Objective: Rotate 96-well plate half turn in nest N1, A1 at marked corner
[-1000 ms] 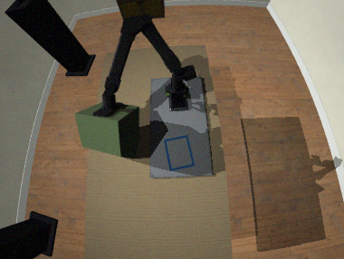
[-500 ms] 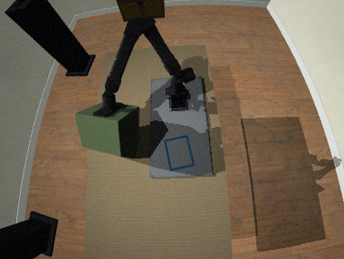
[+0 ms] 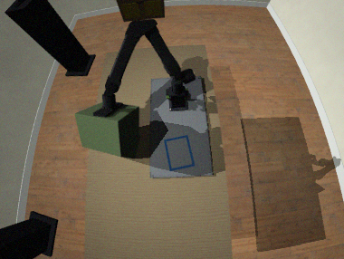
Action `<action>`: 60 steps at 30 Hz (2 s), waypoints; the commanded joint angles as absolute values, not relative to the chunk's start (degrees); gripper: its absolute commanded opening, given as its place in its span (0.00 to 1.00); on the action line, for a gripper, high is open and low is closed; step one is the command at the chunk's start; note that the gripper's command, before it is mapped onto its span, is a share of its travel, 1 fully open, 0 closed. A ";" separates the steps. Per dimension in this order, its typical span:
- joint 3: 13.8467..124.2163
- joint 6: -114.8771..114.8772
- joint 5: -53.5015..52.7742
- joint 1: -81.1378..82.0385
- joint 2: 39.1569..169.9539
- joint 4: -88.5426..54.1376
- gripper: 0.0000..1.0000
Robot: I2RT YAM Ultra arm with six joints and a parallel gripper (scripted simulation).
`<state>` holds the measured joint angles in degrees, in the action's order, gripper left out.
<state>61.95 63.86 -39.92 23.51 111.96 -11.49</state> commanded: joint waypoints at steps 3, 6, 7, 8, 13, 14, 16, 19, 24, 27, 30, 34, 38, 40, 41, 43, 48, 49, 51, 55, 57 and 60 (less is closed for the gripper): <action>62.12 63.56 -39.96 23.10 111.69 -10.73 1.00; 62.12 63.56 -39.96 23.10 111.69 -10.73 1.00; 62.12 63.56 -39.96 23.10 111.69 -10.73 1.00; 62.12 63.56 -39.96 23.10 111.69 -10.73 1.00; 62.12 63.56 -39.96 23.10 111.69 -10.73 1.00; 62.12 63.56 -39.96 23.10 111.69 -10.73 1.00; 62.12 63.56 -39.96 23.10 111.69 -10.73 1.00; 62.12 63.56 -39.96 23.10 111.69 -10.73 1.00; 62.12 63.56 -39.96 23.10 111.69 -10.73 1.00; 62.12 63.56 -39.96 23.10 111.69 -10.73 1.00; 62.12 63.56 -39.96 23.10 111.69 -10.73 1.00; 62.12 63.56 -39.96 23.10 111.69 -10.73 1.00; 62.12 63.56 -39.96 23.10 111.69 -10.73 1.00; 62.14 63.58 -39.96 23.09 111.68 -10.76 0.00; 62.12 63.56 -39.96 23.11 111.69 -10.73 0.00; 62.12 63.56 -39.96 23.11 111.69 -10.73 0.00; 62.12 63.56 -39.96 23.11 111.69 -10.73 0.00; 62.12 63.56 -39.96 23.11 111.69 -10.73 0.00; 62.12 63.56 -39.96 23.11 111.69 -10.73 0.00; 62.12 63.56 -39.96 23.11 111.69 -10.73 0.00; 62.12 63.56 -39.96 23.11 111.69 -10.73 0.00; 62.12 63.56 -39.96 23.11 111.69 -10.73 0.00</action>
<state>62.06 63.72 -39.53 23.53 112.03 -10.81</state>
